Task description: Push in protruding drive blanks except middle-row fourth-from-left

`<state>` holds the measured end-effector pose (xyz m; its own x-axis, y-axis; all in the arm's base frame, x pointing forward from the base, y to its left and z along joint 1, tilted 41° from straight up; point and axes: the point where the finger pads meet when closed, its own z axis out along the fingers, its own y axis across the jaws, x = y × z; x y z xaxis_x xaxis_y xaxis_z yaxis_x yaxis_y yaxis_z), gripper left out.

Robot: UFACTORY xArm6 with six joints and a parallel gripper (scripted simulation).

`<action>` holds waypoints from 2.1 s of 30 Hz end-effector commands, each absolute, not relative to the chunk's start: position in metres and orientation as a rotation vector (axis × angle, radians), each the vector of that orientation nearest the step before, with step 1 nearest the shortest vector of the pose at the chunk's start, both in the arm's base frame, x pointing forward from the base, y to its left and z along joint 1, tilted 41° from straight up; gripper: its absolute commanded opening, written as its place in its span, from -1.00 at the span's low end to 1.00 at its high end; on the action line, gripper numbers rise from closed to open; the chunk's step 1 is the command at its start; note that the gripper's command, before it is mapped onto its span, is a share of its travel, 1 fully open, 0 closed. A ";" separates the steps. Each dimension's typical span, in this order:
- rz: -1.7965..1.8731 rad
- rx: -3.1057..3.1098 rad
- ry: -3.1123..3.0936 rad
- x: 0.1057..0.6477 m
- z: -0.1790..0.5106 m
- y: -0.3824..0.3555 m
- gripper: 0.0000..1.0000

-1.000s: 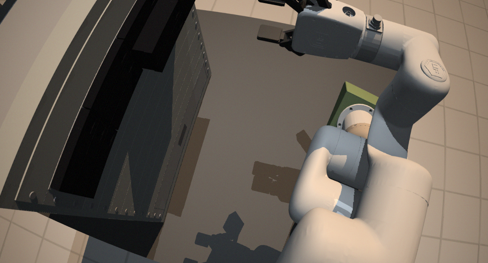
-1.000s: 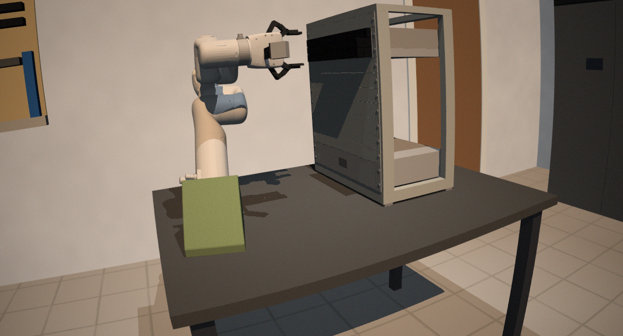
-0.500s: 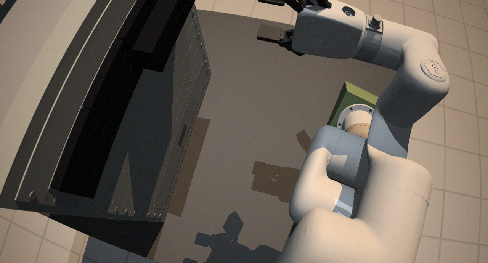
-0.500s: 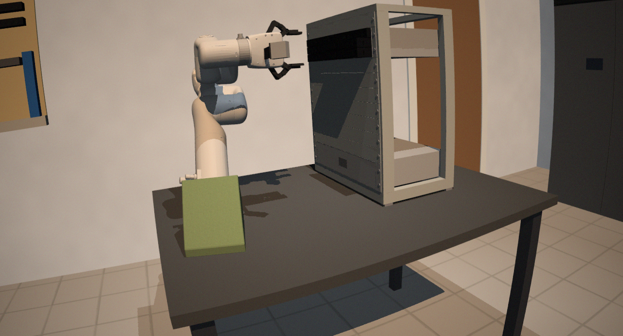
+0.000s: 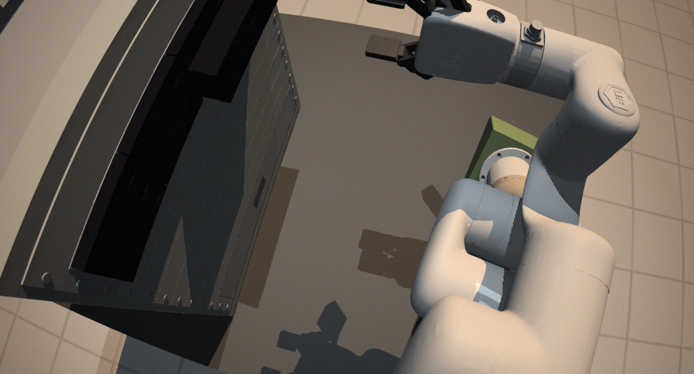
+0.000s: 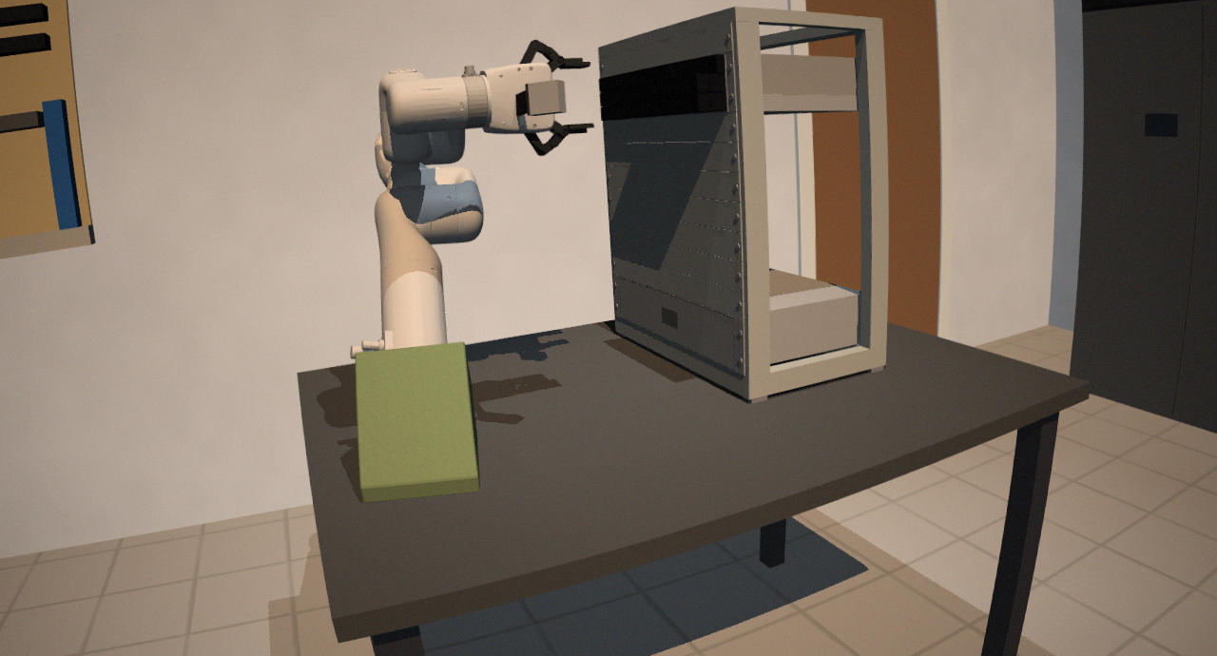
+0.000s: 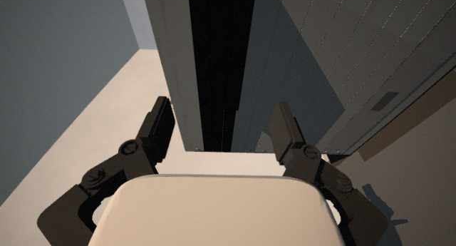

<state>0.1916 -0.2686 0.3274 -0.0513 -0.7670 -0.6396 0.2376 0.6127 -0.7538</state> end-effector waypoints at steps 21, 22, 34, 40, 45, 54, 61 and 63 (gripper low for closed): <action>-0.873 -0.490 1.394 0.191 0.328 -0.269 -1.00; -0.873 -0.490 1.394 0.191 0.328 -0.269 -1.00; -0.873 -0.490 1.394 0.191 0.328 -0.269 -1.00; -0.873 -0.490 1.394 0.191 0.328 -0.269 -1.00; -0.873 -0.490 1.394 0.191 0.328 -0.269 -1.00; -0.873 -0.490 1.394 0.192 0.328 -0.269 -1.00; -0.873 -0.490 1.394 0.198 0.332 -0.263 -1.00; -0.873 -0.490 1.395 0.204 0.336 -0.259 -1.00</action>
